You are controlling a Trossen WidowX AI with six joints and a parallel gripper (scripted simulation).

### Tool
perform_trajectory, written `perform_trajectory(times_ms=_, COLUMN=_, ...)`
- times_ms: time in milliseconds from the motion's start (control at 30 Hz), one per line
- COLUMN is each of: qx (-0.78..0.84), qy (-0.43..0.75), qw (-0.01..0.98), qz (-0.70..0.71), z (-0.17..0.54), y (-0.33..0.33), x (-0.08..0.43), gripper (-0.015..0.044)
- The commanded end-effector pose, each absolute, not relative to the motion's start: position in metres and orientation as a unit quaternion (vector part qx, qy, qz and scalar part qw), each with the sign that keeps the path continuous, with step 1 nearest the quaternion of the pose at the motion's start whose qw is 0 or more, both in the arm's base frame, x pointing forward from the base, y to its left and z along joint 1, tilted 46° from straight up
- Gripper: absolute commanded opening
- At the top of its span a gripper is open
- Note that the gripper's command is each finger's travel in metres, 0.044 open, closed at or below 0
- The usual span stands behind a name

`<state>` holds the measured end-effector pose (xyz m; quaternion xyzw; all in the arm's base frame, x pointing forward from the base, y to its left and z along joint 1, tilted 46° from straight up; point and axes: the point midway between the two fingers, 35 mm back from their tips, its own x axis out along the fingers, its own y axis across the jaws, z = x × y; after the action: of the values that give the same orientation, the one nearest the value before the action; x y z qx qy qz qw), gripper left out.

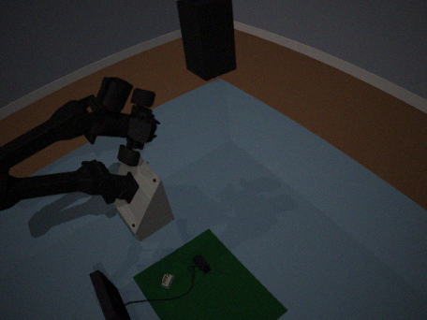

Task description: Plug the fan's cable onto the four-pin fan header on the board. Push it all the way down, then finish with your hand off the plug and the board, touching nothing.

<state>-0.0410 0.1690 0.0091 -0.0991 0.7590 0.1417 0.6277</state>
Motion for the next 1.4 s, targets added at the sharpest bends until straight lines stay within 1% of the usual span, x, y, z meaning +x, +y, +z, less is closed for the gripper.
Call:
perform_trajectory(times_ms=0, qx=-0.099, qy=0.759, qw=0.628, qz=0.142, z=0.009, y=0.169, x=-0.041, gripper=0.0177)
perform_trajectory(times_ms=167, qx=-0.098, qy=0.754, qw=0.636, qz=0.13, z=0.01, y=0.173, x=-0.033, gripper=0.0308)
perform_trajectory(times_ms=333, qx=-0.098, qy=0.721, qw=0.685, qz=0.037, z=0.014, y=0.194, x=0.034, gripper=0.0439)
perform_trajectory(times_ms=467, qx=-0.114, qy=0.7, qw=0.704, qz=-0.045, z=0.016, y=0.194, x=0.095, gripper=0.044)
perform_trajectory(times_ms=600, qx=-0.144, qy=0.688, qw=0.699, qz=-0.128, z=0.015, y=0.178, x=0.158, gripper=0.044)
perform_trajectory(times_ms=767, qx=-0.195, qy=0.689, qw=0.662, qz=-0.223, z=0.01, y=0.135, x=0.231, gripper=0.044)
perform_trajectory(times_ms=900, qx=-0.249, qy=0.698, qw=0.61, qz=-0.282, z=0.004, y=0.088, x=0.275, gripper=0.044)
perform_trajectory(times_ms=1167, qx=-0.258, qy=0.7, qw=0.6, qz=-0.29, z=0.002, y=0.078, x=0.282, gripper=0.044)
perform_trajectory(times_ms=1367, qx=-0.258, qy=0.7, qw=0.6, qz=-0.291, z=-0.026, y=0.049, x=0.285, gripper=0.044)
